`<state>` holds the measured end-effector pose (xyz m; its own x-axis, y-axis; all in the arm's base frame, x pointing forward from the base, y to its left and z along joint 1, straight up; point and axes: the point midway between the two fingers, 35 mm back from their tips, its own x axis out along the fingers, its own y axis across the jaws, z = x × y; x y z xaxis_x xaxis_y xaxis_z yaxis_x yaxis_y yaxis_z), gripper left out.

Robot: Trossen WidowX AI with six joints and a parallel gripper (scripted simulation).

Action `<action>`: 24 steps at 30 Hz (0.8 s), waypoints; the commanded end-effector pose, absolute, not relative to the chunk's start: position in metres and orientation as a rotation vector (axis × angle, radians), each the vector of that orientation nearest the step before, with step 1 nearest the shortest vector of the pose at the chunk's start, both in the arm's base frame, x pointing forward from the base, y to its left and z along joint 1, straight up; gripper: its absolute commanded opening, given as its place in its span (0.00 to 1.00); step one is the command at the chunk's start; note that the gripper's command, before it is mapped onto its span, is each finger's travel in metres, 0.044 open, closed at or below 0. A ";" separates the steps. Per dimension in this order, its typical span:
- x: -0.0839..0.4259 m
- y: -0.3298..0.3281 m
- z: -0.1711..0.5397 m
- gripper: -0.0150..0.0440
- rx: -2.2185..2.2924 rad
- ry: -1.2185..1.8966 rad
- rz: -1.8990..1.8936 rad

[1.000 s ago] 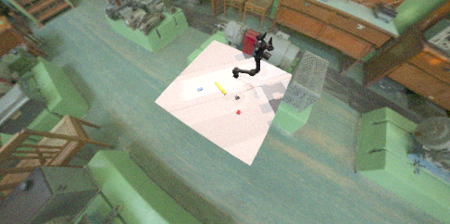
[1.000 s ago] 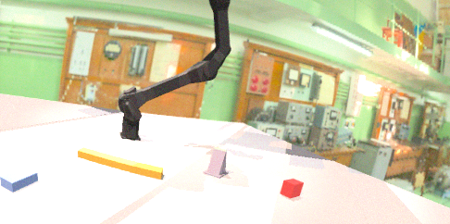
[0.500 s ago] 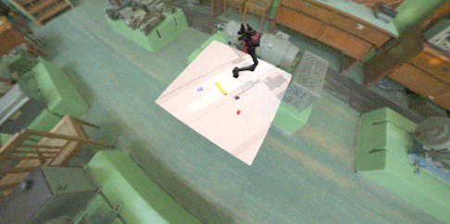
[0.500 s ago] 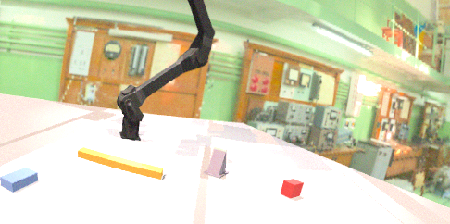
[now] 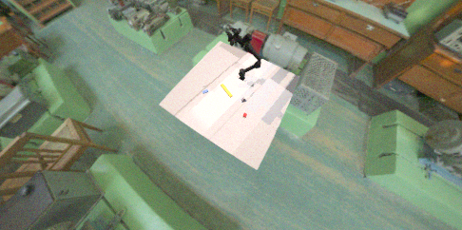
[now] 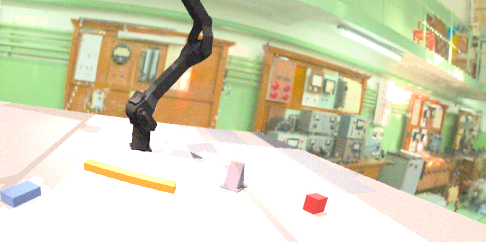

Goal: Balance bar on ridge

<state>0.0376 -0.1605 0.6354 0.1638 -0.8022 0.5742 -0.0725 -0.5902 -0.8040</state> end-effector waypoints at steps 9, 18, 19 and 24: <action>0.121 -0.239 0.542 0.79 -1.643 0.854 -0.993; 0.167 -0.253 0.480 0.79 -1.503 0.858 -0.754; 0.171 -0.253 0.474 0.79 -1.492 0.861 -0.732; 0.203 -0.257 0.426 0.79 -1.427 0.903 -0.538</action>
<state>0.1798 -0.2550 0.4627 0.5424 -0.8362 -0.0814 -0.1308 0.0117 -0.9913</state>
